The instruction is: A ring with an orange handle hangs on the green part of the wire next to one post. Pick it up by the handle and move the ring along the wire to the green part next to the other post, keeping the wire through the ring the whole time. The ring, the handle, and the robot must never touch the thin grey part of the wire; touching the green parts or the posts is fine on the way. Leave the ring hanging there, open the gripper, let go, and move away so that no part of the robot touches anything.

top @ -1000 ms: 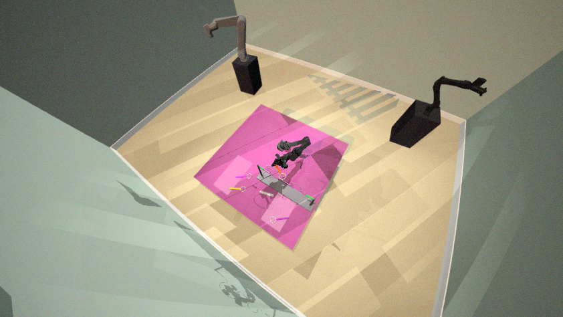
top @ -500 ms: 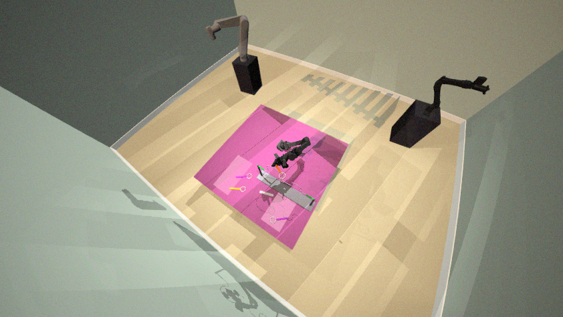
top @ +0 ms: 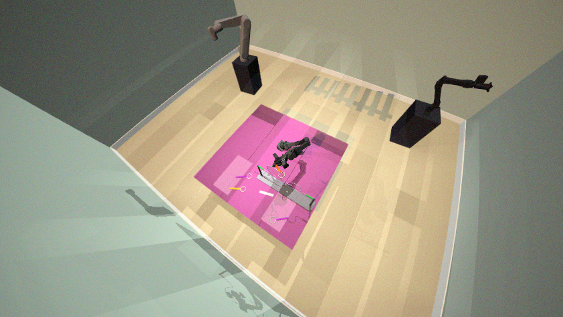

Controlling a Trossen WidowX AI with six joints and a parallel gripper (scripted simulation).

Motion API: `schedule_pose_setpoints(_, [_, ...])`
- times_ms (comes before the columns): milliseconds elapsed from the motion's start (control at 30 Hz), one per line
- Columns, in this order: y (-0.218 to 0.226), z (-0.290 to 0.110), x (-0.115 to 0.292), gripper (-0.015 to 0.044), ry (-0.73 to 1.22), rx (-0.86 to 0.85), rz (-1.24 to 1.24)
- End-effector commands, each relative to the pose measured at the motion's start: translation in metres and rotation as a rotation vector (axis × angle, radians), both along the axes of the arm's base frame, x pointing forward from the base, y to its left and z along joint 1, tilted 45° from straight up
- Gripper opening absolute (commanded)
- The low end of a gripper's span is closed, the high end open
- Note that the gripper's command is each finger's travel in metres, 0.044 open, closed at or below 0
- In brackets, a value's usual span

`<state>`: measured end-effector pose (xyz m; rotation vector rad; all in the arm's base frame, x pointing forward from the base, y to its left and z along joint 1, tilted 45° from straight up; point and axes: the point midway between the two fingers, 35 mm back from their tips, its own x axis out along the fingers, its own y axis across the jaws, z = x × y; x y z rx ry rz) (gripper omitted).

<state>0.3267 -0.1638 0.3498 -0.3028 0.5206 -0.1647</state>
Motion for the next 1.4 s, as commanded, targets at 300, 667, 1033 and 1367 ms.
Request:
schedule_pose_setpoints(300, [0.006,-0.001,0.001,-0.015,-0.033,0.16,0.006])
schedule_pose_setpoints(667, [0.011,-0.002,0.002,-0.015,-0.059,0.295,0.009])
schedule_pose_setpoints(1033, [0.016,-0.002,0.003,-0.015,-0.084,0.43,0.013])
schedule_pose_setpoints(1367, [0.021,-0.002,0.004,-0.015,-0.108,0.552,0.016])
